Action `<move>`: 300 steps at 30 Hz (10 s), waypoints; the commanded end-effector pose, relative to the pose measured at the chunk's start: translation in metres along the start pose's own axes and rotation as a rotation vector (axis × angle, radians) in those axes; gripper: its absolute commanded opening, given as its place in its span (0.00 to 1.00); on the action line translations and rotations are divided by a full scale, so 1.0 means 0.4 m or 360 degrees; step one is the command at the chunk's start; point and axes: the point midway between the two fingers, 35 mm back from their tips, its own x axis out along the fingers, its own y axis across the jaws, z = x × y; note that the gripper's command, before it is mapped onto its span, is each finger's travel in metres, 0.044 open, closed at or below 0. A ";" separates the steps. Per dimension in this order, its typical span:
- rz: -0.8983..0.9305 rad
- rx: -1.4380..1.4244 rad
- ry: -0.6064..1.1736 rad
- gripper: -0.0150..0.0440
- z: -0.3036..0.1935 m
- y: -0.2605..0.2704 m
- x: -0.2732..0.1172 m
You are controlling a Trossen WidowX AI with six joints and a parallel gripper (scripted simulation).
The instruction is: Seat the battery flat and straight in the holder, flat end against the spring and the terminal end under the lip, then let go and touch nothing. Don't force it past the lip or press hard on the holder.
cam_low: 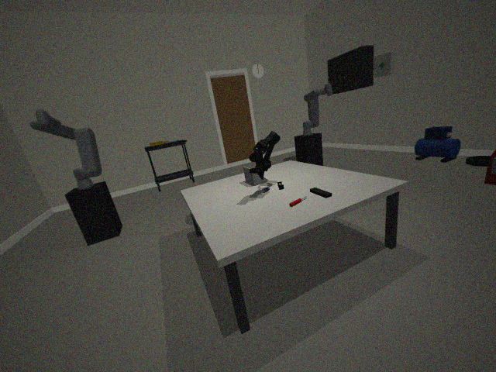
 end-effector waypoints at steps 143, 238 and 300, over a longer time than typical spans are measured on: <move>-0.0007 0.0694 0.0006 0.38 0.137 0.290 0.079; -0.0402 0.1275 -0.0756 0.38 0.136 0.364 0.222; -0.0354 0.1274 -0.0457 0.38 0.118 0.378 0.236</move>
